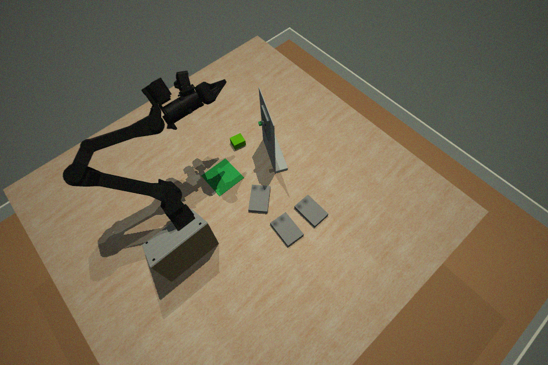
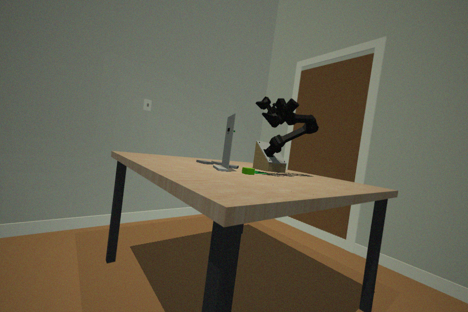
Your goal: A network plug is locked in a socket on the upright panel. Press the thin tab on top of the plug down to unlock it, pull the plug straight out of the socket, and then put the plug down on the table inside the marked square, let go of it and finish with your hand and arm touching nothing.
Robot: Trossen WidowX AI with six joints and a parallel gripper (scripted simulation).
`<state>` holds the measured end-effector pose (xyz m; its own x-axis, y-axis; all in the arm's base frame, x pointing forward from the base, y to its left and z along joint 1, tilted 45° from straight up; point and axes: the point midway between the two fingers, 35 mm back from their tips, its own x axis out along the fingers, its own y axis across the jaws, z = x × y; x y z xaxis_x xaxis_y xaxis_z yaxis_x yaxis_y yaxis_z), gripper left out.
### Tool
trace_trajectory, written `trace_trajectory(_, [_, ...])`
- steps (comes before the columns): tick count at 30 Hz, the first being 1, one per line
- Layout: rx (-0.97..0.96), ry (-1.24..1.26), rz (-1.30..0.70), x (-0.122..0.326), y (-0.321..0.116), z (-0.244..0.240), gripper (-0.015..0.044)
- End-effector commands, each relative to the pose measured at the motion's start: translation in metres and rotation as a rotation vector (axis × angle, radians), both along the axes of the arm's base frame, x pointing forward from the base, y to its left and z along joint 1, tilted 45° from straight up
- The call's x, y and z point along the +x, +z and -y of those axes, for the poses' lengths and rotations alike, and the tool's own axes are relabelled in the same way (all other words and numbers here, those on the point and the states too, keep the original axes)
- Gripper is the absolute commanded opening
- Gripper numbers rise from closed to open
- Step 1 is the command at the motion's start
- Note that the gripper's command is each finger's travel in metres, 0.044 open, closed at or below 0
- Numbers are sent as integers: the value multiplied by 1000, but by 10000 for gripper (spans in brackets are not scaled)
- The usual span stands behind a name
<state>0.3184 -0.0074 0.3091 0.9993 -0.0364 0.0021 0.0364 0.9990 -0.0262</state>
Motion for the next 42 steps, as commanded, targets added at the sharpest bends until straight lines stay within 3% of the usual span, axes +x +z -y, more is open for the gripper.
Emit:
trace_trajectory(1, [6,0,0,0,0,0,374])
trace_trajectory(10, [294,-10,-2,-5,-17,-6,156])
trace_trajectory(42, [1387,-79,22,-28,-84,-26,156])
